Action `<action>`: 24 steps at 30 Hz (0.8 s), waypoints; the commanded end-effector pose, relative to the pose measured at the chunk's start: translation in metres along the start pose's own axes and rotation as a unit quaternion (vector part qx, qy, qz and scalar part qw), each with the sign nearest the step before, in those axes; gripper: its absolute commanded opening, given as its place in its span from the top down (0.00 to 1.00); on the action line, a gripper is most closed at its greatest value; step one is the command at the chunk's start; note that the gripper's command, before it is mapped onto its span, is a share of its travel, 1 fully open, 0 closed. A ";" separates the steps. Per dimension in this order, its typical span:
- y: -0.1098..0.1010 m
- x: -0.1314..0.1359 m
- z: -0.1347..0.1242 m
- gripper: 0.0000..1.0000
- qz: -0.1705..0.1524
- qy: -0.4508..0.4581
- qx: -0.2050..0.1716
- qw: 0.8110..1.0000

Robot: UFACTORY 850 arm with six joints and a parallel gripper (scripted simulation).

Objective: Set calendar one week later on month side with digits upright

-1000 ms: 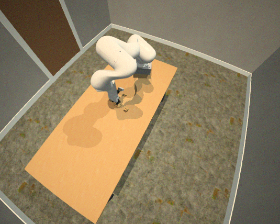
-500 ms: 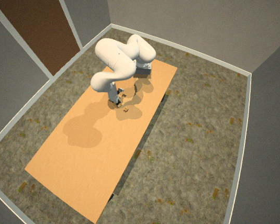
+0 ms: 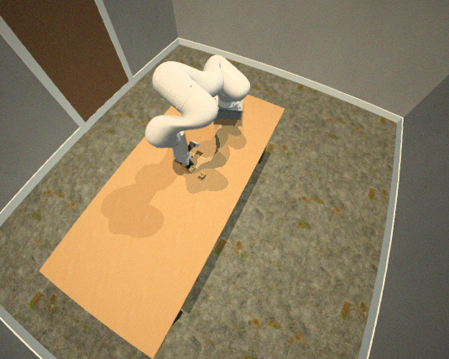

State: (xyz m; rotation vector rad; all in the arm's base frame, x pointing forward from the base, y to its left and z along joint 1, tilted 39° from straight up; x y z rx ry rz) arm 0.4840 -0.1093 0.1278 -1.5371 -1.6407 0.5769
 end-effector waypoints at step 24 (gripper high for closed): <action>0.000 0.000 0.000 0.71 0.000 0.000 0.000 1.000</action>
Point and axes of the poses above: the point where the finger pads meet when closed, its own y axis out along the fingers, its own x axis across the jaws, z = x × y, the point moved 2 cm from there along -y, back along the fingers, and after that the axes turned 6 degrees about -y, right-handed, at the moved point
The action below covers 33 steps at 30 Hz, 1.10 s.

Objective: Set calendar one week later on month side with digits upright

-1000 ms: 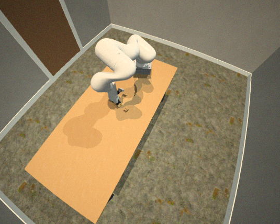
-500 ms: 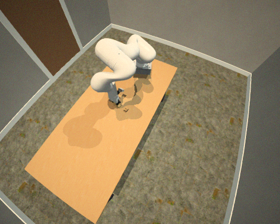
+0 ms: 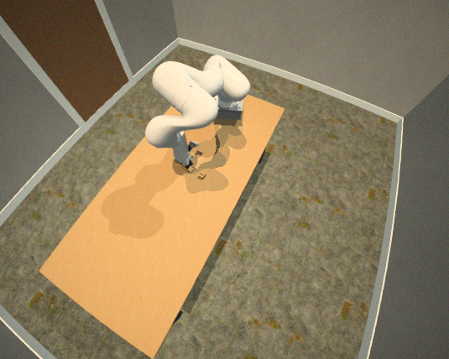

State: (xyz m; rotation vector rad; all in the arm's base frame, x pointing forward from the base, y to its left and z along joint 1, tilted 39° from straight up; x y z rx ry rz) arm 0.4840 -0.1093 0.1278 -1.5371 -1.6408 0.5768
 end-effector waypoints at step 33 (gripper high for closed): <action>-0.026 0.000 0.000 0.71 0.000 0.000 0.000 1.000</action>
Point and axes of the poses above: the point where the finger pads meet when closed, its own y axis out along the fingers, its own x axis across the jaws, z = x × y, the point moved 2 cm from there along -y, back along the fingers, and after that the axes turned 6 degrees about -y, right-handed, at the moved point
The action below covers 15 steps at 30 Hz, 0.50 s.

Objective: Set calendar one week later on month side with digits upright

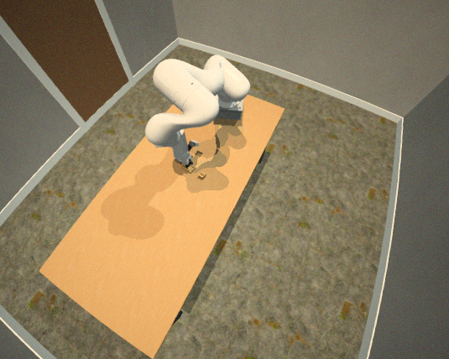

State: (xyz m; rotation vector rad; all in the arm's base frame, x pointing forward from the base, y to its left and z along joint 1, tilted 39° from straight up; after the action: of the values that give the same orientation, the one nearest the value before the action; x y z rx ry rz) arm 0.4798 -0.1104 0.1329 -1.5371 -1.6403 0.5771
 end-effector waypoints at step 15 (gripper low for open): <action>-0.092 0.000 0.000 0.71 0.000 0.000 0.000 1.000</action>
State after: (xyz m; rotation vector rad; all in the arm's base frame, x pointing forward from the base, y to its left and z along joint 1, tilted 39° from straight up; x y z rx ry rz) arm 0.4338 -0.1229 0.1908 -1.5496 -1.6395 0.5787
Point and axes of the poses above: the point where the finger pads meet when closed, its own y axis out along the fingers, its own x axis across the jaws, z = x × y, the point moved 2 cm from there along -y, back along the fingers, and after that the axes turned 6 degrees about -y, right-handed, at the moved point
